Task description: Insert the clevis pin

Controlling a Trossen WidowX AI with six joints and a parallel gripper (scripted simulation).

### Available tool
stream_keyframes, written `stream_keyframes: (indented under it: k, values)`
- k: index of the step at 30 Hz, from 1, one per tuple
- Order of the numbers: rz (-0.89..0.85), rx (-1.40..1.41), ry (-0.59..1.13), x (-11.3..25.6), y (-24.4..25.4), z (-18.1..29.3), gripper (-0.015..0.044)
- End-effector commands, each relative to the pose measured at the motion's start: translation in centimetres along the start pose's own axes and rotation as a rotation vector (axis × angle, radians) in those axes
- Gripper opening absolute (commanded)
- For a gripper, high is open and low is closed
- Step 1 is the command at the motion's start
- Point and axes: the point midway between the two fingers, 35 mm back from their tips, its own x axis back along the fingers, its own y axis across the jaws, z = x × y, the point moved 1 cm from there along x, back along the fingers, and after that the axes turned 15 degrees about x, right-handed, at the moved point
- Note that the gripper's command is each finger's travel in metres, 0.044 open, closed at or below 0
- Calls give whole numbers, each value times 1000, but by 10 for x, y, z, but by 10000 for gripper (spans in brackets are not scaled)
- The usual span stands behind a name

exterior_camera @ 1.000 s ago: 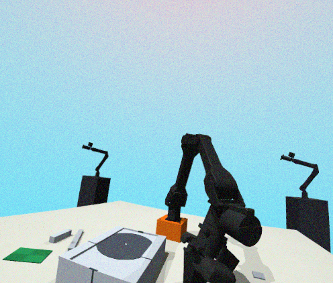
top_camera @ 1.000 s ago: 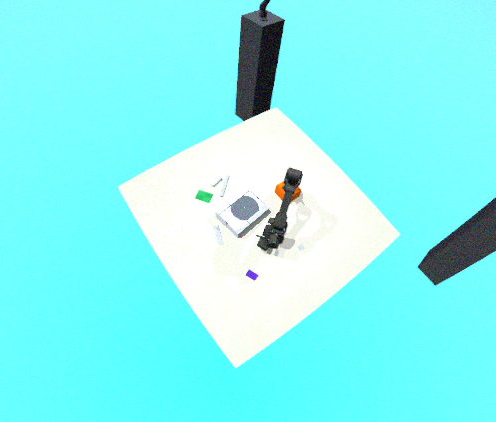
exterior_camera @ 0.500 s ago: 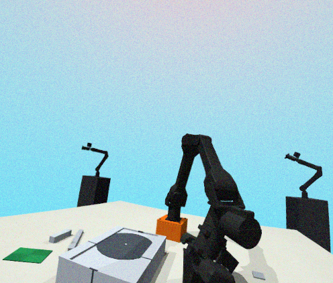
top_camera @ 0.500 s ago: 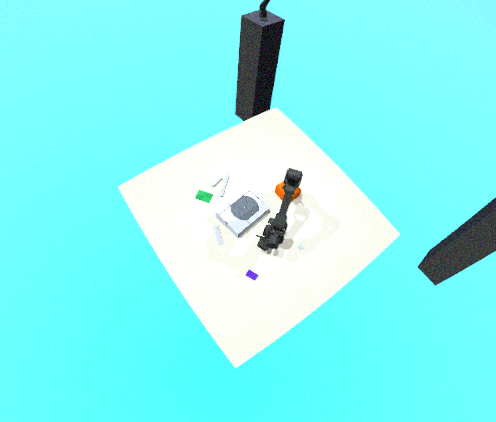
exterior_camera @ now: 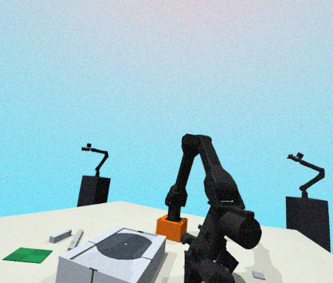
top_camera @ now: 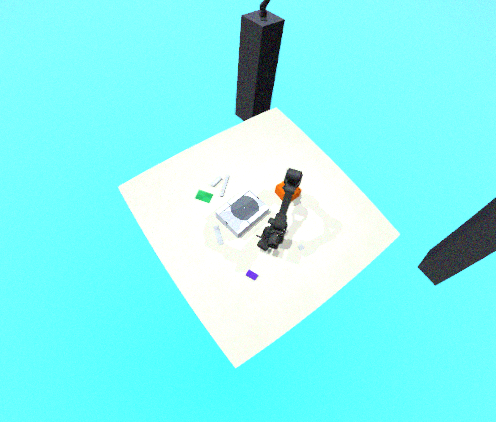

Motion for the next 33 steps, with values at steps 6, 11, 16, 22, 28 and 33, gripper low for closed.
stream_keyframes:
  k: [6, 11, 16, 22, 28, 33]
  values:
    - [-3, -3, 2, -1, 0, 0, 0]
    - [-1, -2, 1, 8, 1, 3, 0]
    - [0, 0, 0, 24, 2, 9, 0]
    - [0, 0, 0, 42, 4, 16, 0]
    - [0, 0, 0, 60, 6, 23, 0]
    - [-4, -4, -1, 59, 6, 23, 0]
